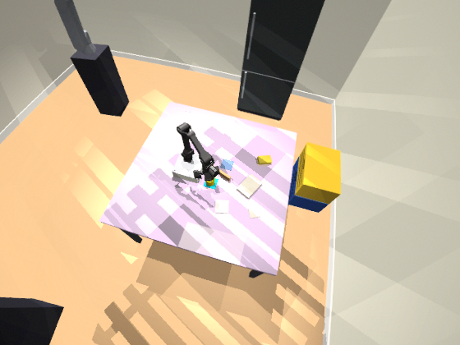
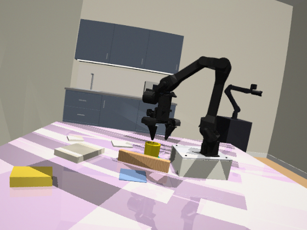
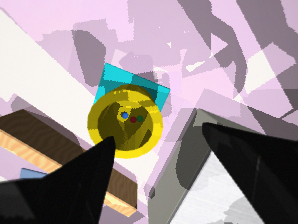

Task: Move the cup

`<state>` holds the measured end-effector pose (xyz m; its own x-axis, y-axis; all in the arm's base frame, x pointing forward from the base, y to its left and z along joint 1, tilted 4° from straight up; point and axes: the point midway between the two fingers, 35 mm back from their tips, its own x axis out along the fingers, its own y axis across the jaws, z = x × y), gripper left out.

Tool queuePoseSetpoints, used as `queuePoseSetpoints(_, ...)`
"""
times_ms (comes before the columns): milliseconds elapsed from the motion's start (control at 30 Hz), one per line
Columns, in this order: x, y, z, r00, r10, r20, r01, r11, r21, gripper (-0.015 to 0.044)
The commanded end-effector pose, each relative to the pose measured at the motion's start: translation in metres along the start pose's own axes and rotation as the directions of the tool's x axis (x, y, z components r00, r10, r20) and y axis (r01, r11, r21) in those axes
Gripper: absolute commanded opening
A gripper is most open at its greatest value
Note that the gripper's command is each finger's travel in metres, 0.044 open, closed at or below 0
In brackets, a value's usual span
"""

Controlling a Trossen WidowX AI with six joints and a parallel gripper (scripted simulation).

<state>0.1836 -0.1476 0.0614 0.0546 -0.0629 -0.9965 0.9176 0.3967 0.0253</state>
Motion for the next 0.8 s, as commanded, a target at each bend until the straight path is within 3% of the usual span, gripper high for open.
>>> queuePoseSetpoints(0,-0.006,0.000,0.001,1.000,0.001,0.002,-0.001,1.000,0.000,0.0440)
queuePoseSetpoints(500,-0.062,-0.001,0.001,1.000,0.006,0.006,-0.006,1.000,-0.003,0.0440)
queuePoseSetpoints(767,-0.060,-0.001,0.001,1.000,0.002,0.006,-0.002,1.000,0.000,0.0440)
